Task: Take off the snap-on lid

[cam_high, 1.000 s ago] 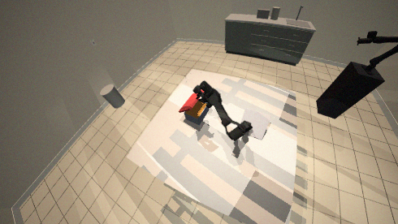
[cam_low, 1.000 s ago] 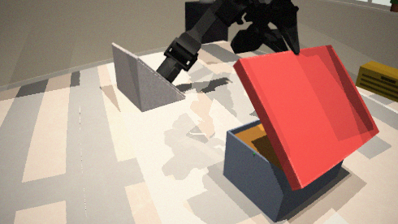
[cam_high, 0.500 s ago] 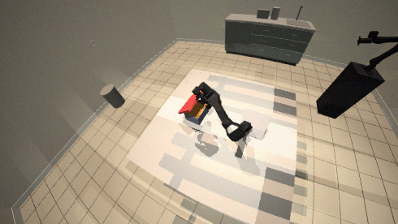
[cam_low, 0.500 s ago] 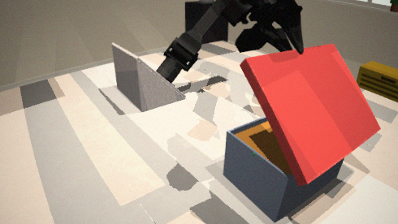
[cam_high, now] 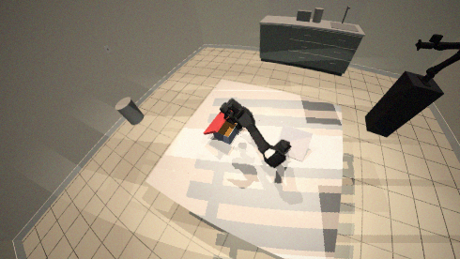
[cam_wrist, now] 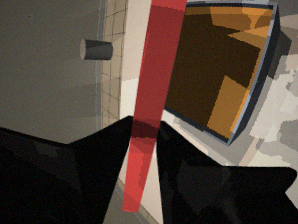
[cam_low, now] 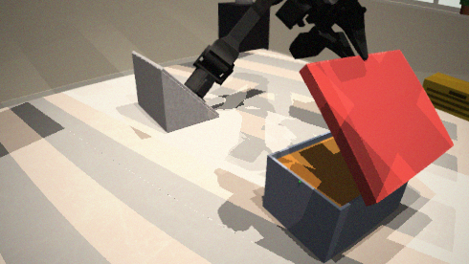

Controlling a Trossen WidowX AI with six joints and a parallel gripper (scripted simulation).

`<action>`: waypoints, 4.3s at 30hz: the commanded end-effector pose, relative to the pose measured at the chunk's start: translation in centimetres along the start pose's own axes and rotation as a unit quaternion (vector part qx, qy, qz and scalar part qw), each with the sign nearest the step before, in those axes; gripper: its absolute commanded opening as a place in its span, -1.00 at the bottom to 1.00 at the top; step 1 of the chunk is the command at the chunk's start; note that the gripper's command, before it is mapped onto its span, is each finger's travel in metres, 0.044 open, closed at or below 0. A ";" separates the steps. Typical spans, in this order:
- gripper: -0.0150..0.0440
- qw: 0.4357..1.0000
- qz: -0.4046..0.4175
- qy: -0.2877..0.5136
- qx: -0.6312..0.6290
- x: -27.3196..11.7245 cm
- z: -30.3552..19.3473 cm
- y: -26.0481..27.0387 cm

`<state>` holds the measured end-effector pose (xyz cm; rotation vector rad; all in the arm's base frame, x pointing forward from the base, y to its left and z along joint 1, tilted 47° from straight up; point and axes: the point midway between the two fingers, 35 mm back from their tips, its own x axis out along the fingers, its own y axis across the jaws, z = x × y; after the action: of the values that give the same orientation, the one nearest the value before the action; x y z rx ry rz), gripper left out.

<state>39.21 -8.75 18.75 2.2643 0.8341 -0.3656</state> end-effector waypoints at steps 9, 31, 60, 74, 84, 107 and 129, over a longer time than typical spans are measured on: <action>-0.49 1.000 0.005 -0.003 -0.002 -0.5 -2.5 0.0; -0.49 1.000 0.005 -0.002 -0.001 -0.9 -6.8 -0.4; -0.49 1.000 0.005 -0.002 -0.001 -1.5 -12.6 -0.9; -0.49 1.000 0.005 -0.001 0.000 -1.7 -15.4 -1.1; -0.49 1.000 0.006 -0.001 0.000 -2.0 -17.4 -1.3; -0.49 1.000 0.006 0.000 0.000 -2.5 -22.0 -1.7; -0.49 1.000 0.007 0.002 0.001 -2.8 -25.2 -2.2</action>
<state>36.20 8.66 37.30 2.2665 0.8379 -0.3490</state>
